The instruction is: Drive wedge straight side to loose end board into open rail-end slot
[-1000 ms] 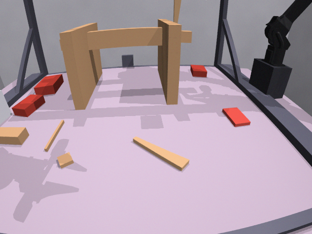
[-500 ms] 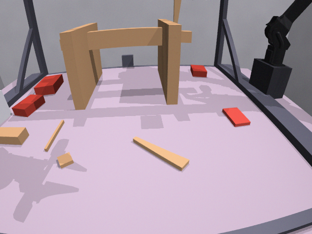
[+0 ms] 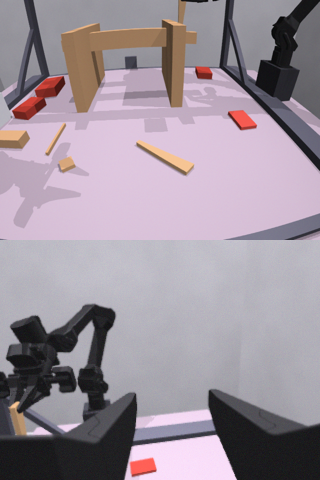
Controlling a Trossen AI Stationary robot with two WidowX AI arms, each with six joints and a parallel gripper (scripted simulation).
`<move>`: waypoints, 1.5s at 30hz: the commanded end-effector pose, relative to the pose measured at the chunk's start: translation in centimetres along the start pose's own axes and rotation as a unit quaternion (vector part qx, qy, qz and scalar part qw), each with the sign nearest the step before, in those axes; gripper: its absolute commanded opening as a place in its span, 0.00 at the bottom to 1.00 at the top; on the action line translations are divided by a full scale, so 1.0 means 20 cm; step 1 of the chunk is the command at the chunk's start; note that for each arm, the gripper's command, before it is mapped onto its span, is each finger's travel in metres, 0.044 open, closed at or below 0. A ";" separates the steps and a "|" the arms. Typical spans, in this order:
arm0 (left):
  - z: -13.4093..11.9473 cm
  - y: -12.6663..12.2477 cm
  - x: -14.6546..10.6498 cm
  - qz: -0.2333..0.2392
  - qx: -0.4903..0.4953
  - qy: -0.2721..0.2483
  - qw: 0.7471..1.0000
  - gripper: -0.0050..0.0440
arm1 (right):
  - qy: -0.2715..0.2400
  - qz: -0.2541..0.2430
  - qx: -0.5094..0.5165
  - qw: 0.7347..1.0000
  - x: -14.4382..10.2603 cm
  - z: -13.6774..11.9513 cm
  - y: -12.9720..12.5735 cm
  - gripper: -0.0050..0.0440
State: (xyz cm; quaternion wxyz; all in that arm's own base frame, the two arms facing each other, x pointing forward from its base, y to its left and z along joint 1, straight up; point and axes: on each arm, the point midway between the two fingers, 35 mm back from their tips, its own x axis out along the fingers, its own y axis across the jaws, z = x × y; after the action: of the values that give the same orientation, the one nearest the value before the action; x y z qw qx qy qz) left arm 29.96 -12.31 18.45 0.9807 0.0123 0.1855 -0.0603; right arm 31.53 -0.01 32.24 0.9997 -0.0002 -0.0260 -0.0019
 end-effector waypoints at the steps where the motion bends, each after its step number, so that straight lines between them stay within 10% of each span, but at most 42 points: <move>1: -0.03 0.00 0.01 0.001 -0.001 -0.001 1.000 0.12 | -0.002 -0.003 -0.003 1.000 0.00 0.01 -0.01 0.52; 41: -0.15 -0.01 0.07 -0.003 -0.004 -0.007 1.000 0.12 | -0.002 -0.003 -0.003 1.000 0.00 0.01 -0.01 0.52; 42: -0.12 -0.01 0.06 -0.003 -0.007 -0.013 1.000 0.30 | -0.002 -0.003 -0.003 1.000 0.00 0.01 -0.01 0.52; 45: -0.13 -0.01 0.06 -0.003 -0.006 -0.012 1.000 0.30 | -0.002 -0.003 -0.003 1.000 0.00 0.01 -0.01 0.52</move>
State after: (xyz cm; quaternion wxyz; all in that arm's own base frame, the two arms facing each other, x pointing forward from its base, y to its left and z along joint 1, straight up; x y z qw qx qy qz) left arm 29.99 -12.33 14.90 0.9813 0.0104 0.1824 -0.0605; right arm 31.53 -0.01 32.24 0.9997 -0.0002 -0.0260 -0.0019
